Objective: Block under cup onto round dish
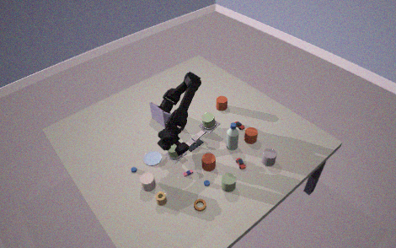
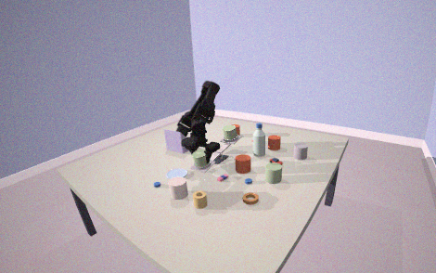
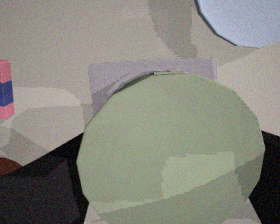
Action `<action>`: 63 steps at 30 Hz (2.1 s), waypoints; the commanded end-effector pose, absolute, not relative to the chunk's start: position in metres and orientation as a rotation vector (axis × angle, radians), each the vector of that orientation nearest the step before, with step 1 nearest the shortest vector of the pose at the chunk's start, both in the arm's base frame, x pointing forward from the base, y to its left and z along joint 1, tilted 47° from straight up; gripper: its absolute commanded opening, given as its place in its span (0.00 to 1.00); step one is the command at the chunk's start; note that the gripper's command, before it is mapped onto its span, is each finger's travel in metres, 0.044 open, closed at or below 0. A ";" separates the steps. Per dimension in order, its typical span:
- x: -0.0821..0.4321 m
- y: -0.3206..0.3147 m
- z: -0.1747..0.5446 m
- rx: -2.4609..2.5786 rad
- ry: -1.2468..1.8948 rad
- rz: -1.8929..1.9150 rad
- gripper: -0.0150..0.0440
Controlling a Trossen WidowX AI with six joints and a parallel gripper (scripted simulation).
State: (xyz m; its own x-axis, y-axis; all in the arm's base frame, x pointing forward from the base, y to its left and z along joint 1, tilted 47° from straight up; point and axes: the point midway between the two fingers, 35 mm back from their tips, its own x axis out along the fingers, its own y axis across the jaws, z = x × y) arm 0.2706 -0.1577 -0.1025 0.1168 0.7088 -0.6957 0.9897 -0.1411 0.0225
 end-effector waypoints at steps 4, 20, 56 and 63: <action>0.271 -0.164 -0.098 1.915 1.639 -0.754 0.33; 0.272 -0.180 -0.086 1.914 1.638 -0.756 0.25; 0.268 -0.214 -0.055 1.913 1.637 -0.759 0.25; 0.267 -0.220 -0.049 1.913 1.637 -0.759 0.25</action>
State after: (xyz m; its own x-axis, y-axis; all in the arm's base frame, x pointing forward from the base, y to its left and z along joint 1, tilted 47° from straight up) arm 0.2678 -0.2064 -0.0509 0.1018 0.7288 -0.6771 0.9904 -0.1381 0.0004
